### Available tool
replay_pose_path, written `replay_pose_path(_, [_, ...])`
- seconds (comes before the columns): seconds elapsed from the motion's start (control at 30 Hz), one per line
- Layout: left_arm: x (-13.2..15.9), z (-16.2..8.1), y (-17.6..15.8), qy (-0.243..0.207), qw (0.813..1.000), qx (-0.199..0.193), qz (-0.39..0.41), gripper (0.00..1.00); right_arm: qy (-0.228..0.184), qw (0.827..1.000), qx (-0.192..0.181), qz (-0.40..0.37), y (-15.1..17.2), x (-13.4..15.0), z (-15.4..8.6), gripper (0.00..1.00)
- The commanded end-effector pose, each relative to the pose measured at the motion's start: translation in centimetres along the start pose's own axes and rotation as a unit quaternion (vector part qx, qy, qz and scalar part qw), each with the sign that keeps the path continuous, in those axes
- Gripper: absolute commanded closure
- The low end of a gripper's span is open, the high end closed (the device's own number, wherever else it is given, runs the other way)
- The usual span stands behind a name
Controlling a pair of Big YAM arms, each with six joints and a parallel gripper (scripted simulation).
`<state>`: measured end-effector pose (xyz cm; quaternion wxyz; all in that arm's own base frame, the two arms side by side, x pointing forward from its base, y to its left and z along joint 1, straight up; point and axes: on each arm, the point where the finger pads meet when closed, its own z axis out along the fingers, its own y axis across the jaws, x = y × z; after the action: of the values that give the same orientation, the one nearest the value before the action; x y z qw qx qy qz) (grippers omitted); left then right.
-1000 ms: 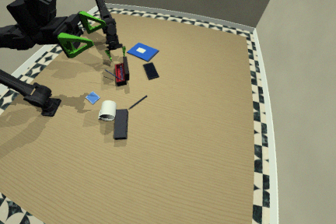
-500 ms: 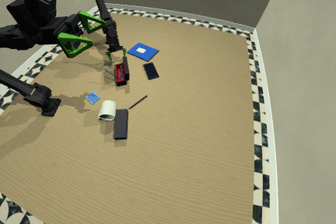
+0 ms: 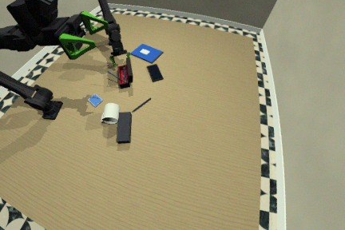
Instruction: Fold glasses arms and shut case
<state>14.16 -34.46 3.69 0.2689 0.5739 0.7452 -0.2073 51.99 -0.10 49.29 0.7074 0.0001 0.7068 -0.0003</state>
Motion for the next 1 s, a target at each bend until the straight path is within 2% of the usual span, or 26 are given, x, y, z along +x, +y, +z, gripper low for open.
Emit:
replay_pose_path(0.0, [-3.3,0.7,0.2,-0.026,1.0,-0.002,0.003,0.04,-0.005,1.0,-0.003,0.006,0.5,-1.0,-0.4,0.0])
replay_pose_path(0.83, [-3.0,3.7,0.1,-0.025,1.0,-0.001,0.004,0.04,-0.005,1.0,-0.003,0.006,0.5,-1.0,-0.4,0.0])
replay_pose_path(0.87, [-3.1,3.7,0.1,-0.026,1.0,-0.001,0.004,0.43,-0.005,1.0,-0.003,0.006,0.5,-1.0,-0.4,0.0])
replay_pose_path(0.97, [-3.4,3.5,0.2,-0.03,1.0,-0.002,0.004,0.43,-0.005,1.0,-0.003,0.006,0.5,-1.0,-0.4,0.0])
